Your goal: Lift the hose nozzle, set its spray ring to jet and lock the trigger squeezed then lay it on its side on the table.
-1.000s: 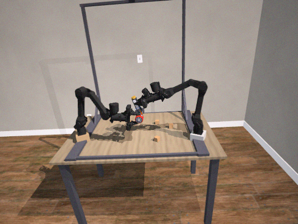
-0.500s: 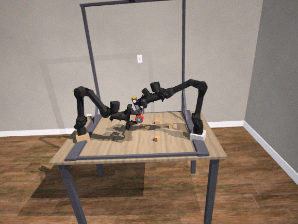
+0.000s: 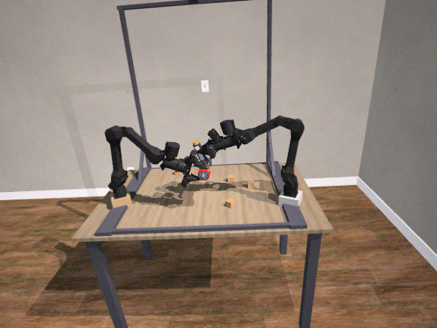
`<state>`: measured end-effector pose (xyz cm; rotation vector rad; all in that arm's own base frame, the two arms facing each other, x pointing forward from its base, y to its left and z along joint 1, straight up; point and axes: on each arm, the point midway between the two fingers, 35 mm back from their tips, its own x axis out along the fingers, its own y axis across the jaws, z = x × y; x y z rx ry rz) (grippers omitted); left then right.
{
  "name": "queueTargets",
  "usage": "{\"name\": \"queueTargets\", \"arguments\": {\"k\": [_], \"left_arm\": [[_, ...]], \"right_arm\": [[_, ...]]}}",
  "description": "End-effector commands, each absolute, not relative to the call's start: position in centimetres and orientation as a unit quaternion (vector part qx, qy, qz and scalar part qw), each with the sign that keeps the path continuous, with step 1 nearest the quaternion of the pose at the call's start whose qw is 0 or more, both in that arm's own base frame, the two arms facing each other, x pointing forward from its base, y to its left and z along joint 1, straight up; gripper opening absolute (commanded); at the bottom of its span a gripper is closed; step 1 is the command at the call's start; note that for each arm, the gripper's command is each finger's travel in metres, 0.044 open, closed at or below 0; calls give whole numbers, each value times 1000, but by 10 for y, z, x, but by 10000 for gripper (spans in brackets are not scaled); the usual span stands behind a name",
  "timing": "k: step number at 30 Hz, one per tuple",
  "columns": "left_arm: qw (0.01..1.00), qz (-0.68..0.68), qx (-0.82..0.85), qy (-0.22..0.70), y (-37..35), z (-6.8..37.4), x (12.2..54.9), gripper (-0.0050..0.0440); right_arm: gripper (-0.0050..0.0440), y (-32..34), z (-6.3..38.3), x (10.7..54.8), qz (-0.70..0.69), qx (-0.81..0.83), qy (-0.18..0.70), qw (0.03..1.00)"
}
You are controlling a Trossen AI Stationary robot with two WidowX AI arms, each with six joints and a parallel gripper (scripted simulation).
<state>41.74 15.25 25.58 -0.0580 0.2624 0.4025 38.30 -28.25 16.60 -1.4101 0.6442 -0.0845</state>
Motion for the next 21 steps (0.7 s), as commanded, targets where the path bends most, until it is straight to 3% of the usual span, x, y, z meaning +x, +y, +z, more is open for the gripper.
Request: {"name": "queueTargets", "arguments": {"k": [1, 4, 5, 21], "left_arm": [[974, 199, -22, 106, 152, 276, 417, 170], [974, 199, -22, 106, 152, 276, 417, 170], [974, 199, -22, 106, 152, 276, 417, 170], [974, 199, -22, 106, 152, 276, 417, 170]], "right_arm": [[0, -284, 175, 383, -31, -633, 302, 712], [0, -284, 175, 383, -28, -631, 306, 712], [408, -284, 175, 383, -30, -633, 303, 712], [408, -284, 175, 383, -30, -633, 303, 712]]}}
